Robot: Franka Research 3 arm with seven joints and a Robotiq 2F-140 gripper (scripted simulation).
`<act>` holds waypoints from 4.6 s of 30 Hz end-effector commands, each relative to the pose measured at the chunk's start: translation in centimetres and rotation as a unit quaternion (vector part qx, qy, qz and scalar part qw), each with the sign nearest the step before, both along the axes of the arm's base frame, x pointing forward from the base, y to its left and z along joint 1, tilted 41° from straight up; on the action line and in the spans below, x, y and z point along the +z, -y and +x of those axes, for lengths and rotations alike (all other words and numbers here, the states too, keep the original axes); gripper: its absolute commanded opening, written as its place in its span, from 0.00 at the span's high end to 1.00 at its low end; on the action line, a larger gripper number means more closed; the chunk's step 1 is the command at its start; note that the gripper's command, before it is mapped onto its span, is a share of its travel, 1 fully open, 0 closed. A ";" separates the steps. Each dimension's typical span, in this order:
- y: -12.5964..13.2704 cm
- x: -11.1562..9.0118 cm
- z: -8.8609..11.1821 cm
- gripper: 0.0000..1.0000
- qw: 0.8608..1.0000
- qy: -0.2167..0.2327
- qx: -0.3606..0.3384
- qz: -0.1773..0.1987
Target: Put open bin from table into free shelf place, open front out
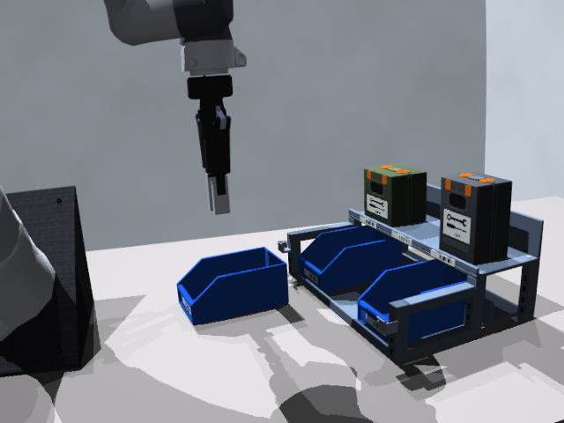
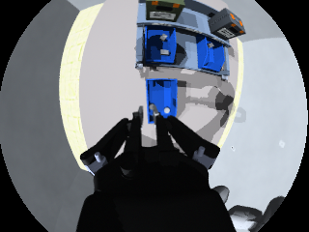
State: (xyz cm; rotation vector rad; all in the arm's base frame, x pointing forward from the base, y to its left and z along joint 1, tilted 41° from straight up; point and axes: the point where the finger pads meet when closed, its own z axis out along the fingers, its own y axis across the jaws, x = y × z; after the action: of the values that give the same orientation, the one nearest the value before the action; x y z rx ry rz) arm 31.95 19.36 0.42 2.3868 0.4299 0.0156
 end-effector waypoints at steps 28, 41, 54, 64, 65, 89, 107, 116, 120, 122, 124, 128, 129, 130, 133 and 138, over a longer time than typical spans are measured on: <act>0.1 -0.2 0.0 0.85 1.000 -0.002 0.002 0.001; 1.1 -1.3 0.2 0.85 1.000 -0.002 0.002 0.001; 2.8 -3.3 0.6 0.85 1.000 -0.002 0.002 0.001; 3.7 -4.4 0.7 0.85 1.000 -0.002 0.002 0.001; 3.8 -4.5 0.8 0.85 1.000 -0.002 0.002 0.001; 4.4 -5.1 0.9 0.85 1.000 -0.002 0.002 0.001; 4.4 -5.1 0.9 0.85 1.000 -0.002 0.002 0.001; 4.4 -5.1 0.9 0.85 1.000 -0.002 0.002 0.001; 4.4 -5.1 0.9 0.85 1.000 -0.002 0.002 0.001; 4.4 -5.1 0.9 0.85 1.000 -0.002 0.002 0.001; 4.4 -5.1 0.9 0.85 1.000 -0.002 0.002 0.001; 4.4 -5.1 0.8 0.85 1.000 -0.002 0.002 0.001; 4.4 -5.1 0.8 0.85 1.000 -0.002 0.002 0.001; 4.3 -5.1 0.8 0.85 1.000 -0.002 0.002 0.001; 4.3 -5.1 0.8 0.85 1.000 -0.002 0.002 0.001; 4.3 -5.1 0.8 0.85 1.000 -0.002 0.002 0.001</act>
State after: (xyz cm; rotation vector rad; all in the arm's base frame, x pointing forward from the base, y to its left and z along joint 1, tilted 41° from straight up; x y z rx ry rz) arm 32.85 15.02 -4.60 2.3869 0.4401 0.0105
